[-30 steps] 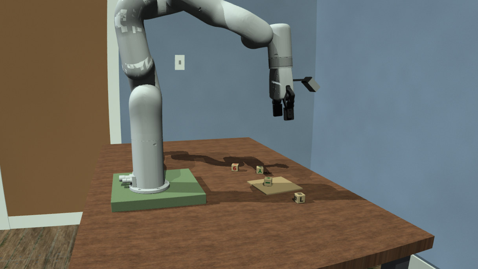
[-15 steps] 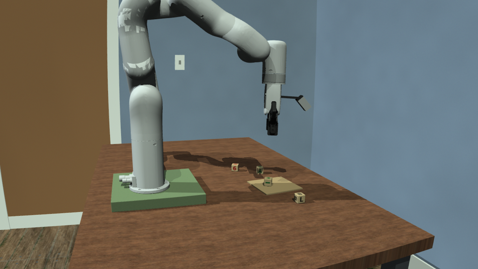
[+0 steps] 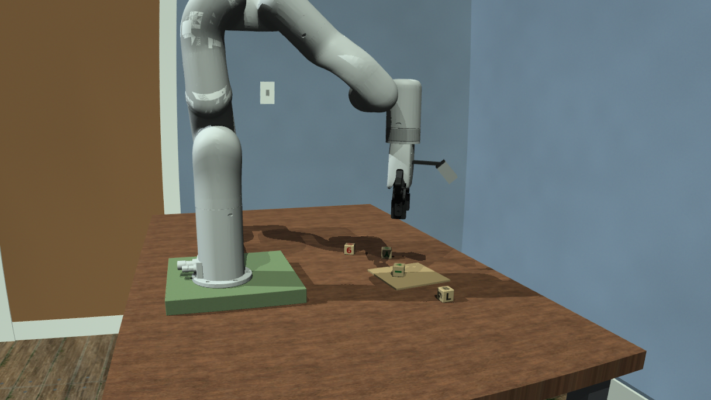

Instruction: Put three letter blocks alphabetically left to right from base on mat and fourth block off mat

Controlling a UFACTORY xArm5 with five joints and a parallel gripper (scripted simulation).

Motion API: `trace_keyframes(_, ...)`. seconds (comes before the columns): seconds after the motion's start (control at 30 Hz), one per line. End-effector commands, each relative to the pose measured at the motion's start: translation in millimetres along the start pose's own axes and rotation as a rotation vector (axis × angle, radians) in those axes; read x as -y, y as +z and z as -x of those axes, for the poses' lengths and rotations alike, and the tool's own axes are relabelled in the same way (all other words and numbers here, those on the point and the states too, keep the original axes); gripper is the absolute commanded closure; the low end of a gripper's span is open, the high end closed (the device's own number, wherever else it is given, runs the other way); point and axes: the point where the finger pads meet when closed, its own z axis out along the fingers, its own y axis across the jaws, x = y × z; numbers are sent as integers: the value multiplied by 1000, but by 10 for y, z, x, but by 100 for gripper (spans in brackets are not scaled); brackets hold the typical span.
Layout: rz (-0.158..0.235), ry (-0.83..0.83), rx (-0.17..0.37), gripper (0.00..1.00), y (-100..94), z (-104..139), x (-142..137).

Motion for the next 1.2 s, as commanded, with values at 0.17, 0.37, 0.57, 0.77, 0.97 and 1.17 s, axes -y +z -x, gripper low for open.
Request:
trace_keyframes(0.17, -1, 0, -2, 0, -7, -7, 4)
trace_keyframes(0.37, -1, 91, -2, 0, 21, -9, 5)
trace_keyframes(0.57, -1, 262, -2, 0, 76, -12, 5)
trace_keyframes(0.77, -2, 438, -2, 0, 131, -15, 6)
trace_keyframes(0.97, -2, 623, -2, 0, 190, -17, 6)
trace_keyframes(1.17, -2, 781, -2, 0, 239, -18, 5)
